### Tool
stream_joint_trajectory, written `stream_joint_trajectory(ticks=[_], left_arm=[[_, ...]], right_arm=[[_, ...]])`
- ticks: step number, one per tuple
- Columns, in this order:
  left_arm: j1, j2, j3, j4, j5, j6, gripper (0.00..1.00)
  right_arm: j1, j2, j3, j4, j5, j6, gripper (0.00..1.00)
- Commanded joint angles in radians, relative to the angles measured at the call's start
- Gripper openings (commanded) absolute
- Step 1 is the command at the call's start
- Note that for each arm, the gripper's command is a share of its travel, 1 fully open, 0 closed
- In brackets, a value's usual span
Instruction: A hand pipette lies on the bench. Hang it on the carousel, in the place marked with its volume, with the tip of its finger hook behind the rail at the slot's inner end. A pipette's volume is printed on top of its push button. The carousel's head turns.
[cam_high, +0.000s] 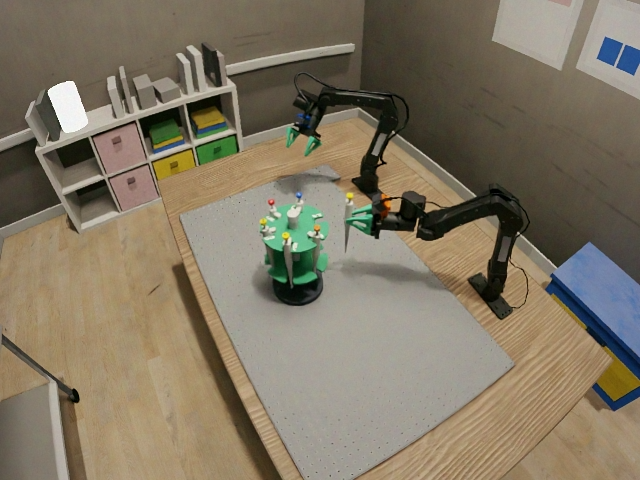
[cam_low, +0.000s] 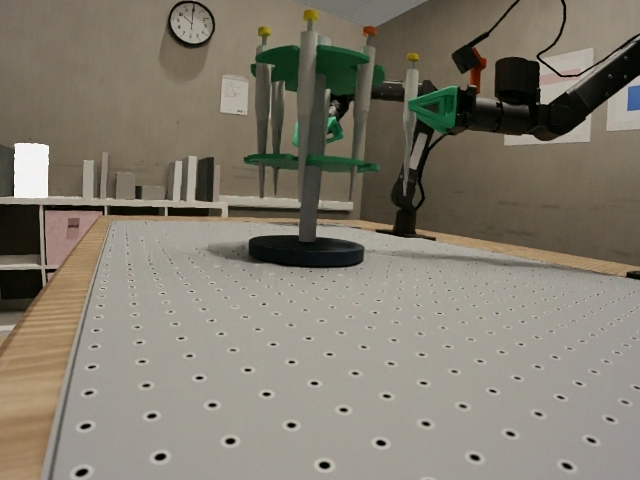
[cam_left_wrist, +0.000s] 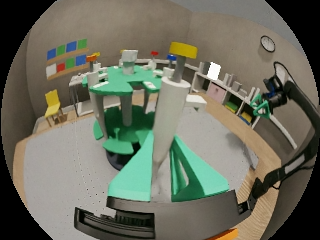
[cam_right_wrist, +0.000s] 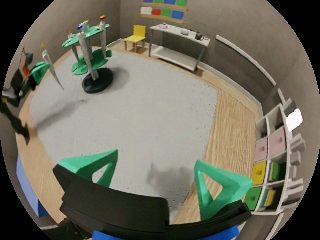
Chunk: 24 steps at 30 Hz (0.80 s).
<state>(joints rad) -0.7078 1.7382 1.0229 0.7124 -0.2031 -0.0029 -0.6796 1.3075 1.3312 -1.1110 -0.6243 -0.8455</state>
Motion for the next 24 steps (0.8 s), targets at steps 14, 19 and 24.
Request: stream_joint_trajectory(ticks=[14, 19, 24], left_arm=[[0.021, 0.02, 0.059, 0.044, 0.02, 0.003, 0.12], [0.031, 0.043, 0.077, 0.044, 0.03, 0.001, 0.12], [0.041, 0.062, 0.1, 0.043, 0.039, 0.0, 0.12]], right_arm=[[-0.011, 0.01, 0.01, 0.009, -0.023, -0.011, 1.0], [-0.011, 0.01, 0.01, 0.009, -0.023, -0.011, 1.0], [-0.011, 0.01, 0.01, 0.009, -0.023, -0.011, 1.0]])
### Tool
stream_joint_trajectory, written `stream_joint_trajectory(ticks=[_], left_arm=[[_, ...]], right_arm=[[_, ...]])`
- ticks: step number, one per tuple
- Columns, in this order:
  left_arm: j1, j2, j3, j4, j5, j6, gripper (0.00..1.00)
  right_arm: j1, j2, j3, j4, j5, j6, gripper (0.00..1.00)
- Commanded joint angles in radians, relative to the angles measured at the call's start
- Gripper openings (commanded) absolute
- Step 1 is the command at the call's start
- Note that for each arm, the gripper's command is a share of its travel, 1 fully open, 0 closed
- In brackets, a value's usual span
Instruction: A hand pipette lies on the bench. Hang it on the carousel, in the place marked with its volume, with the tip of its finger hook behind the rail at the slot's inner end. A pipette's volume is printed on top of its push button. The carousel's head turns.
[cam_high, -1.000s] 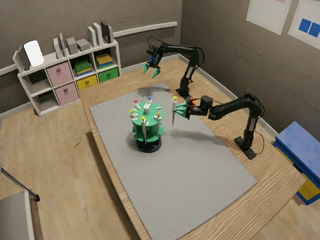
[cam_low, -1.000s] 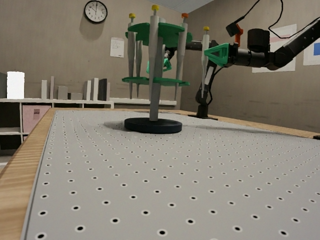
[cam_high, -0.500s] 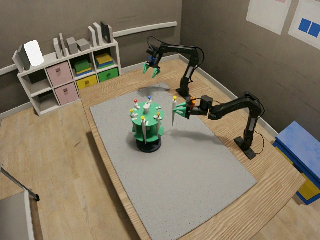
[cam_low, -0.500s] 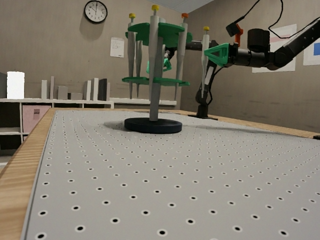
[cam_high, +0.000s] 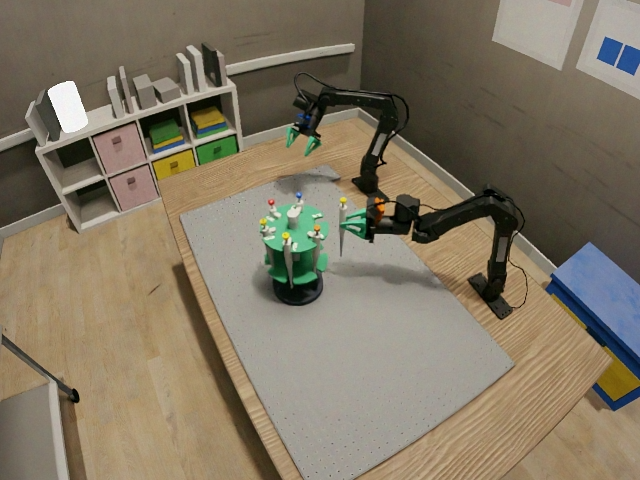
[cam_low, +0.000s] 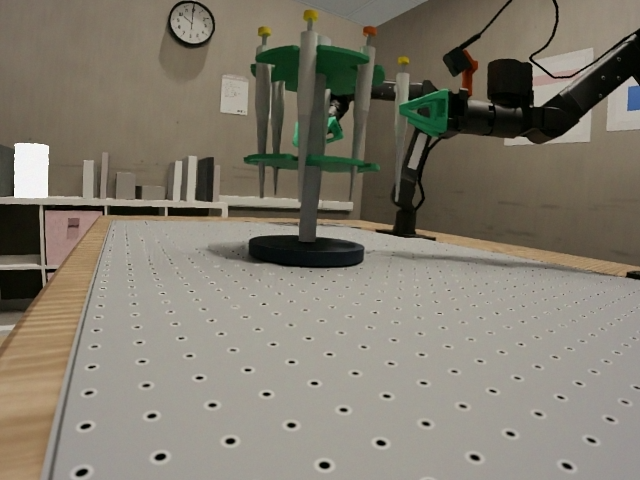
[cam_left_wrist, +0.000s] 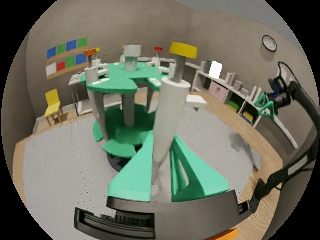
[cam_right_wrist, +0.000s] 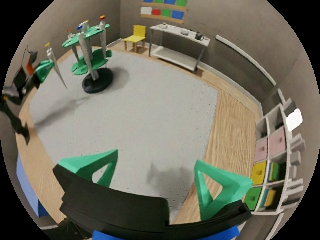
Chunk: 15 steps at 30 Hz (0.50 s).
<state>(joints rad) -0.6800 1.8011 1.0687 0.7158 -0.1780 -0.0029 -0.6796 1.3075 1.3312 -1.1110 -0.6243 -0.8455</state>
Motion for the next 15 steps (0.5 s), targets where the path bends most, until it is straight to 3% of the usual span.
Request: stream_joint_trajectory(ticks=[1, 15], left_arm=[[0.013, 0.0, 0.054, 0.039, 0.014, 0.0, 0.12], [0.017, -0.006, 0.083, 0.038, 0.021, -0.003, 0.12]], right_arm=[[-0.011, 0.01, 0.01, 0.009, -0.023, -0.011, 1.0], [-0.011, 0.01, 0.01, 0.009, -0.023, -0.011, 1.0]])
